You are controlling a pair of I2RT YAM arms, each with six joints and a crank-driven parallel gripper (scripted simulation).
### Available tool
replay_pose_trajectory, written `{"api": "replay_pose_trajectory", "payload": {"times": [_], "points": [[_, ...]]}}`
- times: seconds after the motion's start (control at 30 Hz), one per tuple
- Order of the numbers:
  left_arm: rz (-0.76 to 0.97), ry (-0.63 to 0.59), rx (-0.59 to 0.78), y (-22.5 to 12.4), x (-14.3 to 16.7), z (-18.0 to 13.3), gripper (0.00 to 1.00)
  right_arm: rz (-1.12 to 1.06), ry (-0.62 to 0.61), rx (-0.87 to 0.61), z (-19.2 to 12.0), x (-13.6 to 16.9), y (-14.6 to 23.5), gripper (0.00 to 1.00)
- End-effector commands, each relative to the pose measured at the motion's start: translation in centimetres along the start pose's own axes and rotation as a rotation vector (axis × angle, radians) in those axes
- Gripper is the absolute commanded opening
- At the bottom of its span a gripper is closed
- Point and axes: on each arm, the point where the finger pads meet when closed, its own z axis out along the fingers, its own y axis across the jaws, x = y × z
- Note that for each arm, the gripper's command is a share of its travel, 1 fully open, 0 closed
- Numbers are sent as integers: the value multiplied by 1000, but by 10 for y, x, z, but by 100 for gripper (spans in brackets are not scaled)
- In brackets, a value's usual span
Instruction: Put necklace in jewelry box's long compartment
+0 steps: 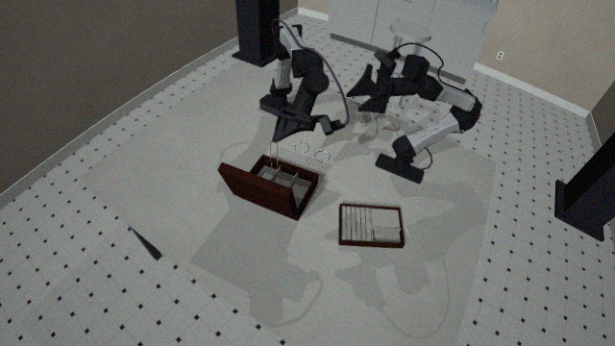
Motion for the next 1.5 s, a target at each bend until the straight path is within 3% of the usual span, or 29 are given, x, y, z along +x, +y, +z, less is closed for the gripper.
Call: {"api": "replay_pose_trajectory", "payload": {"times": [0.0, 0.23, 0.47, 0.73, 1.23, 1.47], "points": [[-64, 30, 1, -1, 12, 2, 100, 23, -16, 70, -5, -5, -18, 0], [-131, -69, -88, 19, -11, -24, 100, 38, -43, 110, 3, -10, -13, 0], [-124, -59, -106, 24, -7, -22, 100, 21, -24, 76, 38, -8, 18, 0], [-124, -59, -106, 24, -7, -22, 100, 4, -9, 48, 52, -5, 37, 0], [-124, -69, -111, 25, -12, -24, 100, 8, -15, 51, 51, -6, 30, 0], [-124, -69, -111, 25, -12, -24, 100, 16, -25, 63, 55, 8, 39, 0]]}}
